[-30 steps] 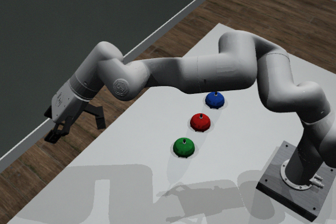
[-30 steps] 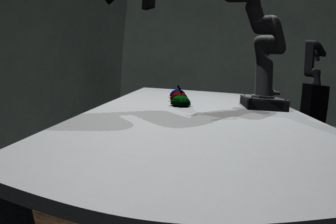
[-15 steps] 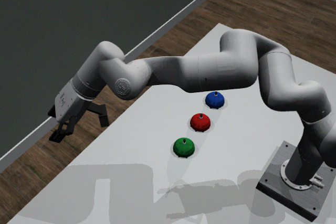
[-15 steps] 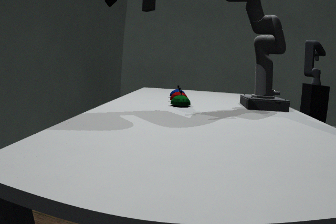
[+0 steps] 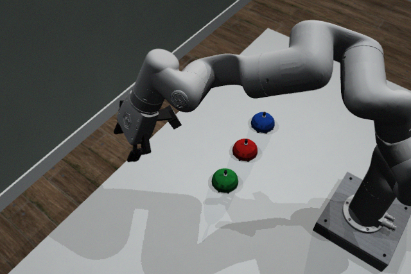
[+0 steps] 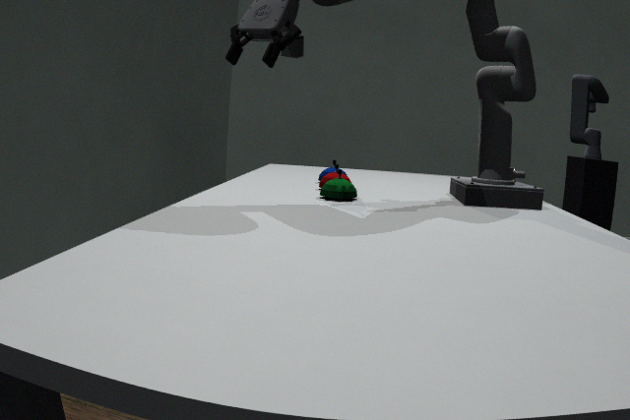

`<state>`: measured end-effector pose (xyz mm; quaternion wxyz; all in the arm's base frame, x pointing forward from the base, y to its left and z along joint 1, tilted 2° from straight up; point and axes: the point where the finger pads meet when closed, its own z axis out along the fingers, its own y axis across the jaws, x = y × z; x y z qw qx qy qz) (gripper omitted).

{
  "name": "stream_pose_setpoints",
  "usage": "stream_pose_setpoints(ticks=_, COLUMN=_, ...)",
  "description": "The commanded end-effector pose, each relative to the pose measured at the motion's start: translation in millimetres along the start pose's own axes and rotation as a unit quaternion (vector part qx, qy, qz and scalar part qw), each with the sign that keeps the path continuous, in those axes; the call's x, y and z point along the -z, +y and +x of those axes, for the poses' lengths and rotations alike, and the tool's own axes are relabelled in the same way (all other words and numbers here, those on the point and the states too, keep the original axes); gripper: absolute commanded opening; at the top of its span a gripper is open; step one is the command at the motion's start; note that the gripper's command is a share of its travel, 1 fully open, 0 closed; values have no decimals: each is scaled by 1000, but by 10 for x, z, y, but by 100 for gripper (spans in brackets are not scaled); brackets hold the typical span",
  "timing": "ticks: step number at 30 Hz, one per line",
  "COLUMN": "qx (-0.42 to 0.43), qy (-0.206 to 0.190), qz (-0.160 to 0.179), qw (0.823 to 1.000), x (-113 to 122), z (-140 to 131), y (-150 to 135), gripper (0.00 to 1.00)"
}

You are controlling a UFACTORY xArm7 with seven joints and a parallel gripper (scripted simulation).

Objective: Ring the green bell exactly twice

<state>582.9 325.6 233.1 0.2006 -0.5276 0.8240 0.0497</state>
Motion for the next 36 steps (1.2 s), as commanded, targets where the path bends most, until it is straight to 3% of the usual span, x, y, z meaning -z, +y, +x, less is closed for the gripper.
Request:
stream_pose_setpoints(ticks=1, qx=38, qy=29, qz=8, qw=999, x=15, z=485, y=20, gripper=100)
stream_pose_setpoints(ticks=2, qx=67, qy=57, qz=0, qw=996, x=-11, z=839, y=68, gripper=100)
stream_pose_setpoints(ticks=4, qx=67, qy=57, qz=0, qw=996, x=-11, z=839, y=68, gripper=100)
stream_pose_setpoints(ticks=5, qx=96, qy=83, qz=-11, qw=992, x=-32, z=1184, y=137, gripper=100)
stream_pose_setpoints(ticks=6, qx=96, qy=83, qz=-11, qw=992, x=-32, z=1184, y=137, gripper=100)
stream_pose_setpoints(ticks=7, qx=124, qy=107, qz=-24, qw=986, x=-46, z=1461, y=211, gripper=100)
stream_pose_setpoints(ticks=9, qx=124, qy=107, qz=-24, qw=986, x=-47, z=1510, y=223, gripper=100)
stream_pose_setpoints(ticks=10, qx=150, qy=127, qz=-38, qw=980, x=-59, z=1810, y=320, gripper=100)
stream_pose_setpoints(ticks=12, qx=150, qy=127, qz=-38, qw=980, x=-59, z=1810, y=320, gripper=100)
stream_pose_setpoints(ticks=13, qx=174, qy=144, qz=-53, qw=973, x=-66, z=2077, y=422, gripper=100)
stream_pose_setpoints(ticks=14, qx=174, qy=144, qz=-53, qw=973, x=-66, z=2077, y=422, gripper=100)
stream_pose_setpoints(ticks=15, qx=195, qy=157, qz=-67, qw=966, x=-70, z=2305, y=520, gripper=100)
stream_pose_setpoints(ticks=16, qx=195, qy=157, qz=-67, qw=966, x=-70, z=2305, y=520, gripper=100)
stream_pose_setpoints(ticks=20, qx=238, qy=180, qz=-97, qw=949, x=-74, z=2748, y=744, gripper=100)
stream_pose_setpoints(ticks=23, qx=251, qy=186, qz=-107, qw=944, x=-74, z=2874, y=816, gripper=100)
stream_pose_setpoints(ticks=34, qx=251, qy=186, qz=-107, qw=944, x=-74, z=2876, y=817, gripper=100)
stream_pose_setpoints(ticks=35, qx=251, qy=186, qz=-107, qw=944, x=-74, z=2876, y=817, gripper=0)
stream_pose_setpoints(ticks=36, qx=251, qy=186, qz=-107, qw=944, x=-74, z=2876, y=817, gripper=0)
